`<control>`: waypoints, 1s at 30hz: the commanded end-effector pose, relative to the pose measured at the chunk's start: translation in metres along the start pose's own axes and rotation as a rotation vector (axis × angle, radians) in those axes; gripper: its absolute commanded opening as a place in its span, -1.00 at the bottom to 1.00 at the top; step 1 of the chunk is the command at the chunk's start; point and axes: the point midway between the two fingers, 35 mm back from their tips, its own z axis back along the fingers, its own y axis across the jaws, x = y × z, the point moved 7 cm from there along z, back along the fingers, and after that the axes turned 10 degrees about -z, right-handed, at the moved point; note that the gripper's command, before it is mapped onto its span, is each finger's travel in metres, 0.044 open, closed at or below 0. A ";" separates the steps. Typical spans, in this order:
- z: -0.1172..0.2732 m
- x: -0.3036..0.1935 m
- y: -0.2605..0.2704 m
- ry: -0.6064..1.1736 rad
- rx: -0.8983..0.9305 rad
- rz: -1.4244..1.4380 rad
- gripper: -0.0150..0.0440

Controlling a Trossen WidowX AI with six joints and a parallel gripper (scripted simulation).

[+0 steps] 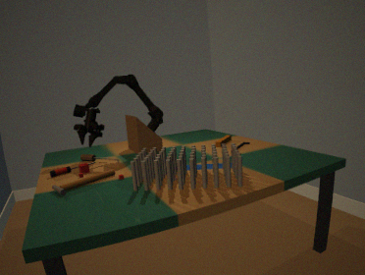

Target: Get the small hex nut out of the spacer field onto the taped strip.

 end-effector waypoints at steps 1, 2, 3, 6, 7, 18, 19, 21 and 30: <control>0.000 0.000 0.001 0.002 0.006 0.005 0.46; 0.000 0.000 0.001 0.002 0.006 0.005 0.46; 0.000 0.000 0.001 0.002 0.006 0.005 0.46; 0.000 0.000 0.001 0.002 0.006 0.005 0.46; -0.001 0.000 0.001 0.002 0.006 0.005 0.46; -0.018 -0.003 0.008 0.002 0.006 0.004 0.46; -0.019 -0.003 0.009 0.002 0.006 0.004 0.46; -0.022 -0.003 0.010 0.002 0.006 0.004 0.46; -0.035 -0.004 0.016 0.003 0.006 0.003 0.46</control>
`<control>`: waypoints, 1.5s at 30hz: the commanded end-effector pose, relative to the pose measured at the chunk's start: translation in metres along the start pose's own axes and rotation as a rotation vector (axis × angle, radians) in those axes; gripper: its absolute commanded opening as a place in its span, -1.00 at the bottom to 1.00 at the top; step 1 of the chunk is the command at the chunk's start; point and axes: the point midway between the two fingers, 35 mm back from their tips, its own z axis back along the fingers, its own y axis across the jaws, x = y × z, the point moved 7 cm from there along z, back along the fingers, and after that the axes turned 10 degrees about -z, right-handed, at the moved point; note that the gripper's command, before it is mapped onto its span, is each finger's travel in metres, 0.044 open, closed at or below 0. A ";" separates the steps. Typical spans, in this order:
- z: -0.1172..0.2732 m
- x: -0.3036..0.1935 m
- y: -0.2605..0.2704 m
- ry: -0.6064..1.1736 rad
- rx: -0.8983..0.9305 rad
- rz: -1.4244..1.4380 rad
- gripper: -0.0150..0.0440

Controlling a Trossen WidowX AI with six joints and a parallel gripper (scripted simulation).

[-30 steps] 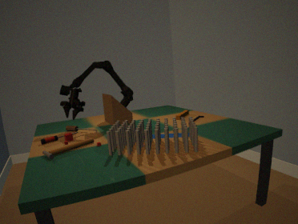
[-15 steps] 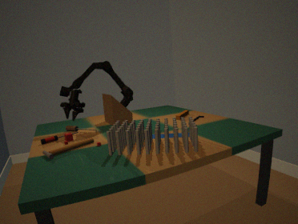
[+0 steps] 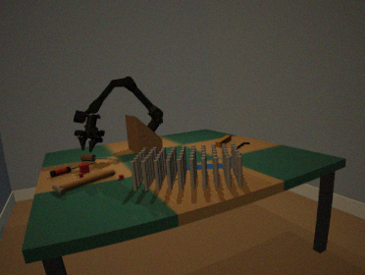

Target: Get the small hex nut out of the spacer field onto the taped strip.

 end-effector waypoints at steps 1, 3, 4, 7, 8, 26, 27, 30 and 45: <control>-0.006 0.000 0.004 0.002 0.005 0.003 0.46; -0.009 -0.001 0.005 0.002 0.005 0.003 0.46; -0.011 -0.001 0.006 0.002 0.005 0.003 0.46; -0.015 -0.001 0.008 0.002 0.006 0.003 0.46; -0.016 -0.001 0.009 0.002 0.006 0.003 0.46; -0.033 -0.002 0.018 0.002 0.006 0.004 0.34; -0.033 -0.002 0.018 0.002 0.006 0.004 0.32; -0.033 -0.002 0.018 0.002 0.006 0.004 0.25; -0.003 0.000 0.003 0.000 0.005 0.002 -0.48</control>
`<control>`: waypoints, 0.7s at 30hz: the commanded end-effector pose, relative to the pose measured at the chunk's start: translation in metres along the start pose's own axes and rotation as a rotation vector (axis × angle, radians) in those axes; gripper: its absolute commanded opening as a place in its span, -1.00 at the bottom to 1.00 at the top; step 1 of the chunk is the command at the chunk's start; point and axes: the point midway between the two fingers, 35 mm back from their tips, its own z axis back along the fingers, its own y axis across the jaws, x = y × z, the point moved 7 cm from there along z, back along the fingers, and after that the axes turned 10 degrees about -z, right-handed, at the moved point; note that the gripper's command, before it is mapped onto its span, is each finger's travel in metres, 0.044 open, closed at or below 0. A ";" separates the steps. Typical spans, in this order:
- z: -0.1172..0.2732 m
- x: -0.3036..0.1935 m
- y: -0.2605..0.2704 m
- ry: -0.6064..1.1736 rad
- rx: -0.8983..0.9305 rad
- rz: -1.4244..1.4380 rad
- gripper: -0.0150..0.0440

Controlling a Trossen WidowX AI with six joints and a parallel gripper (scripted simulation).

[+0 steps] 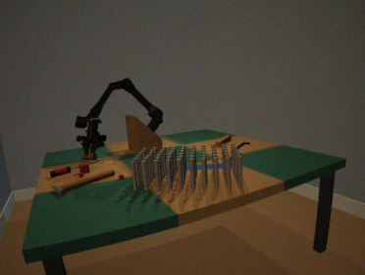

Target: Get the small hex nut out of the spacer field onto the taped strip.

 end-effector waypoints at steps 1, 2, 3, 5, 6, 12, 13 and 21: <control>0.028 0.000 -0.015 0.012 -0.020 0.000 -0.49; 0.035 0.001 -0.018 0.011 -0.020 -0.001 -0.49; 0.041 0.002 -0.020 0.010 -0.020 -0.001 -0.49; 0.045 0.003 -0.022 0.010 -0.020 -0.001 -0.49; 0.045 0.003 -0.022 0.010 -0.020 -0.001 -0.49; 0.046 0.010 -0.018 0.047 -0.017 -0.084 -0.49; 0.046 0.012 -0.016 0.058 -0.016 -0.107 -0.49; 0.047 0.029 -0.005 0.144 -0.027 -0.296 -0.49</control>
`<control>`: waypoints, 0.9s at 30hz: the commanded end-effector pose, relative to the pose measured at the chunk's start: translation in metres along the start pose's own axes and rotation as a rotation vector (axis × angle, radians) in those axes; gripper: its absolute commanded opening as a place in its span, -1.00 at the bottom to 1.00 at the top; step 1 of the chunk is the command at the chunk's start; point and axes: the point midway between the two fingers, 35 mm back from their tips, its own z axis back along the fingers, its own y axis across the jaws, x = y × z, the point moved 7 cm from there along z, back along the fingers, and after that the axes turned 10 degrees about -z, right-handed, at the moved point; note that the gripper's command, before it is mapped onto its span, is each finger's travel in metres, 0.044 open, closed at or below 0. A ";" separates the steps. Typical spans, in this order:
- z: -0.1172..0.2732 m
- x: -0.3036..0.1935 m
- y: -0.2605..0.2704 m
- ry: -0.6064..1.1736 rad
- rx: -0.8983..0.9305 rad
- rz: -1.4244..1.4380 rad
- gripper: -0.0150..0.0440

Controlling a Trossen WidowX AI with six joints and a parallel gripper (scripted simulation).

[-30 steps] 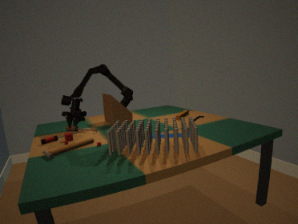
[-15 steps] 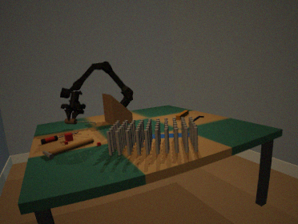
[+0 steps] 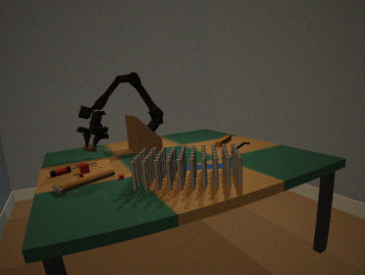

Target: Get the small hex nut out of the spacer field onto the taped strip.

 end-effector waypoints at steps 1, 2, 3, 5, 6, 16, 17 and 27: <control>0.004 0.006 0.006 0.043 -0.016 -0.085 -0.49; 0.004 0.007 0.008 0.053 -0.019 -0.109 -0.49; 0.004 0.009 0.010 0.064 -0.023 -0.133 -0.49; 0.005 0.012 0.014 0.084 -0.031 -0.180 -0.49; 0.006 0.014 0.016 0.094 -0.036 -0.204 -0.49; 0.004 0.016 0.021 0.108 -0.043 -0.239 -0.49; 0.003 0.016 0.021 0.108 -0.043 -0.239 -0.49; -0.013 0.014 0.026 0.107 -0.042 -0.237 -0.49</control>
